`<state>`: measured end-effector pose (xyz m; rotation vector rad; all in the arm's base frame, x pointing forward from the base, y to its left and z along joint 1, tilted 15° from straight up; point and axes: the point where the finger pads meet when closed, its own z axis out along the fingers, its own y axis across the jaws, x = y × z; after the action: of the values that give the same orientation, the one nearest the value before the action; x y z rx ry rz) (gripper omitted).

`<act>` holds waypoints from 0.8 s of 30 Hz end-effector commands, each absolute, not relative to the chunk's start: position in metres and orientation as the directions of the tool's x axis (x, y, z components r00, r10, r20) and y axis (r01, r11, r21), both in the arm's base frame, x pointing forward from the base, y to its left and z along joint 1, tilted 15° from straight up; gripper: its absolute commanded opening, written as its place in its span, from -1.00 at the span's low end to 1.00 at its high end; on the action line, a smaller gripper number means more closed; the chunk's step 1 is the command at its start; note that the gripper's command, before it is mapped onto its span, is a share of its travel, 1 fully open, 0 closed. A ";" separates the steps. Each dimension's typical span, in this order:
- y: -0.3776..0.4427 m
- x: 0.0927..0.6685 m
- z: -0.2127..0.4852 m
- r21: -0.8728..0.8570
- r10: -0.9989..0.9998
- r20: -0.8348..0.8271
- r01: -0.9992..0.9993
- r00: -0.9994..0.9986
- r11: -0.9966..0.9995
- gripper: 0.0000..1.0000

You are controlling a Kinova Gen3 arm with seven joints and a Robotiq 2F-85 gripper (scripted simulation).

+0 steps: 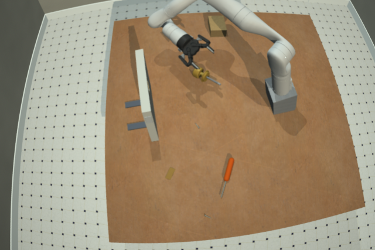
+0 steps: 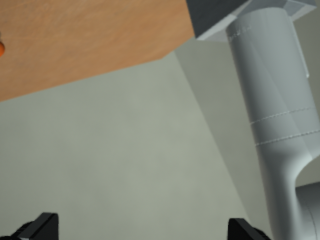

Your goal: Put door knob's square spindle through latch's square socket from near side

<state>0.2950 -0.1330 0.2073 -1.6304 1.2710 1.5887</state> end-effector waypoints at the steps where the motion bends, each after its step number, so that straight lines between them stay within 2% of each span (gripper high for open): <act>1: -0.133 0.295 0.208 0.234 -0.258 -0.957 -0.878 -0.132 -0.418 1.00; 24: -0.133 0.294 0.206 0.231 -0.265 -0.956 -0.880 -0.125 -0.416 1.00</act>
<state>0.2949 -0.1328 0.2061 -1.6347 1.2728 1.5836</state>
